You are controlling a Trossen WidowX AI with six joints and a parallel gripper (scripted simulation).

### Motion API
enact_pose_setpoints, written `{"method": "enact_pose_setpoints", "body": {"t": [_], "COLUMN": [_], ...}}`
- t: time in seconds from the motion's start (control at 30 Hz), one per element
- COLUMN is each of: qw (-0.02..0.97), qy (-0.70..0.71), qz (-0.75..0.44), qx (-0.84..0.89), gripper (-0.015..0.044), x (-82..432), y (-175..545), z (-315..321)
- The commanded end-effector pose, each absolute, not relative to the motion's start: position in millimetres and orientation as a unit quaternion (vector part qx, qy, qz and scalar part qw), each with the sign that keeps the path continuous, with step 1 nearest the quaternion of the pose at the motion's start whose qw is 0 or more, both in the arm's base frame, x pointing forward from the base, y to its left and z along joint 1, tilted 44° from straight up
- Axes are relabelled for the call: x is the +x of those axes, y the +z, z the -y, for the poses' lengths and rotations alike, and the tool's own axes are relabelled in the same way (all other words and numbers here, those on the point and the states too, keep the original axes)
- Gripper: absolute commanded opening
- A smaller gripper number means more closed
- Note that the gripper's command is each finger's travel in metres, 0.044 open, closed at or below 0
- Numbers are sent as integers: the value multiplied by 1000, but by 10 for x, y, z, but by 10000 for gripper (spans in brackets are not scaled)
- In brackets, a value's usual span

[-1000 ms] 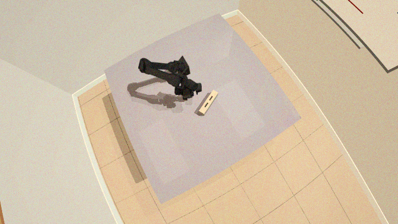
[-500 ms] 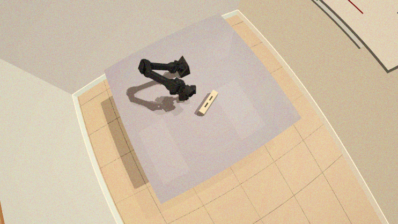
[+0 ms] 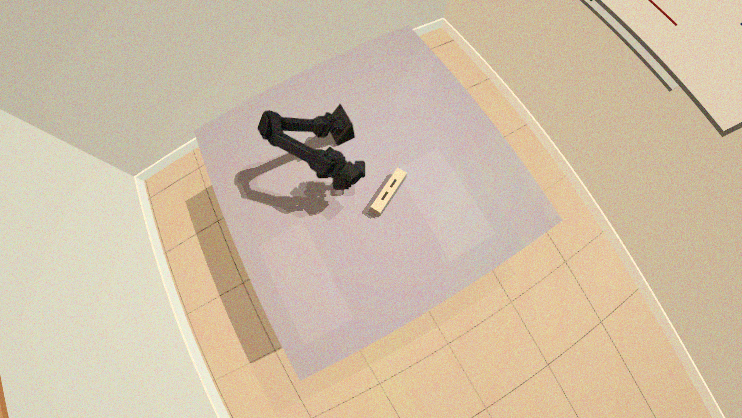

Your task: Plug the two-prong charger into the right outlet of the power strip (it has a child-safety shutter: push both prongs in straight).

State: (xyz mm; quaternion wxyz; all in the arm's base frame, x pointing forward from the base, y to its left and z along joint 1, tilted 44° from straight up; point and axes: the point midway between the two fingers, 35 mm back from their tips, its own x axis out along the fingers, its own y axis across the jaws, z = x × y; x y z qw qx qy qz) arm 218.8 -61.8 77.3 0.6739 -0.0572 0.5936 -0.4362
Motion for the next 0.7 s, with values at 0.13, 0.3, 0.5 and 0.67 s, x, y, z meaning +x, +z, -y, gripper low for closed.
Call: {"method": "enact_pose_setpoints", "body": {"t": [0.13, 0.3, 0.5, 0.67], "qw": [672, 672, 672, 672], "qy": [-436, -436, -436, -436], "qz": [-596, -596, -596, -596], "qx": [-62, -62, -62, -62], "gripper": [440, 440, 440, 440], "x": [2170, 2173, 2172, 2169], "y": [682, 622, 553, 497], "z": [698, 752, 819, 875]}}
